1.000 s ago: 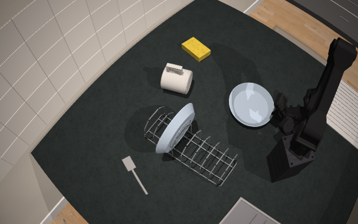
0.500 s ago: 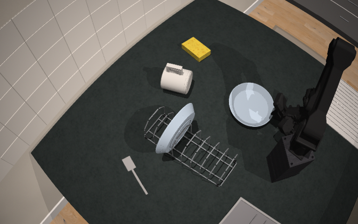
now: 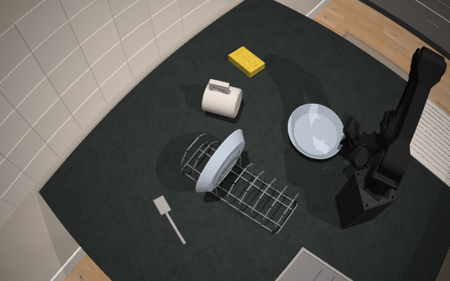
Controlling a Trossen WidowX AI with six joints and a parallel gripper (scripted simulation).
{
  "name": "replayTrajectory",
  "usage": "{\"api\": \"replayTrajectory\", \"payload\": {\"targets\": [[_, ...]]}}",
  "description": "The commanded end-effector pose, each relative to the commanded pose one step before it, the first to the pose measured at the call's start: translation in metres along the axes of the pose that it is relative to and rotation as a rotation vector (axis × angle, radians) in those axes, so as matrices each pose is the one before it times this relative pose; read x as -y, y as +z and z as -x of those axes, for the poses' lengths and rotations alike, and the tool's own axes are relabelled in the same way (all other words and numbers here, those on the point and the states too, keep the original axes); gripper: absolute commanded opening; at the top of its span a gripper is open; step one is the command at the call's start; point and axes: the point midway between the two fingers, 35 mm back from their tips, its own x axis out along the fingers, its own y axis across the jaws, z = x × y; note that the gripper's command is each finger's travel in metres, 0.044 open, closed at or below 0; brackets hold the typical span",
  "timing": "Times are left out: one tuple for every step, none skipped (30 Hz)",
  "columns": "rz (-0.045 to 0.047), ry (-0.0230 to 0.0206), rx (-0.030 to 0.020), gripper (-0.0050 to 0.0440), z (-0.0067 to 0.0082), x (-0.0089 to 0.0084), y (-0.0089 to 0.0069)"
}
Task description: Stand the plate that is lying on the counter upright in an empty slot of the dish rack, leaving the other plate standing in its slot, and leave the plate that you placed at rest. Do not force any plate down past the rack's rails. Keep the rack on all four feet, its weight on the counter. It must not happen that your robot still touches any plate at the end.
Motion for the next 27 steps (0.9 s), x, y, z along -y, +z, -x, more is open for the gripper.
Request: {"api": "replayTrajectory", "payload": {"targets": [[-0.00246, 0.00228, 0.00018, 0.0094, -0.00121, -0.00034, -0.00001], [0.00000, 0.00000, 0.00000, 0.0094, -0.00020, 0.00001, 0.00000], [0.00000, 0.00000, 0.00000, 0.0094, 0.00000, 0.00000, 0.00000], [0.00000, 0.00000, 0.00000, 0.0094, 0.00000, 0.00000, 0.00000], [0.00000, 0.00000, 0.00000, 0.0094, -0.00020, 0.00001, 0.00000], [0.00000, 0.00000, 0.00000, 0.0094, -0.00020, 0.00001, 0.00000], [0.00000, 0.00000, 0.00000, 0.0094, -0.00020, 0.00001, 0.00001], [0.00000, 0.00000, 0.00000, 0.0094, -0.00020, 0.00001, 0.00001], [0.00000, 0.00000, 0.00000, 0.0094, -0.00020, 0.00001, 0.00000], [0.00000, 0.00000, 0.00000, 0.0094, -0.00020, 0.00001, 0.00000], [0.00000, 0.00000, 0.00000, 0.0094, -0.00020, 0.00001, 0.00000], [0.00000, 0.00000, 0.00000, 0.0094, -0.00020, 0.00001, 0.00000], [0.00000, 0.00000, 0.00000, 0.0094, -0.00020, 0.00001, 0.00000], [0.00000, 0.00000, 0.00000, 0.0094, -0.00020, 0.00001, 0.00000], [0.00000, 0.00000, 0.00000, 0.0094, -0.00020, 0.00001, 0.00000], [0.00000, 0.00000, 0.00000, 0.0094, -0.00020, 0.00001, 0.00000], [0.00000, 0.00000, 0.00000, 0.0094, -0.00020, 0.00001, 0.00000], [0.00000, 0.00000, 0.00000, 0.0094, -0.00020, 0.00001, 0.00000], [0.00000, 0.00000, 0.00000, 0.0094, -0.00020, 0.00001, 0.00000], [0.00000, 0.00000, 0.00000, 0.0094, 0.00000, 0.00000, 0.00000], [0.00000, 0.00000, 0.00000, 0.0094, 0.00000, 0.00000, 0.00000], [0.00000, 0.00000, 0.00000, 0.0094, -0.00020, 0.00001, 0.00001], [0.00000, 0.00000, 0.00000, 0.0094, -0.00020, 0.00001, 0.00001], [0.00000, 0.00000, 0.00000, 0.0094, -0.00020, 0.00001, 0.00001], [0.00000, 0.00000, 0.00000, 0.0094, -0.00020, 0.00001, 0.00001], [0.00000, 0.00000, 0.00000, 0.0094, -0.00020, 0.00001, 0.00000], [0.00000, 0.00000, 0.00000, 0.0094, -0.00020, 0.00001, 0.00000]]}}
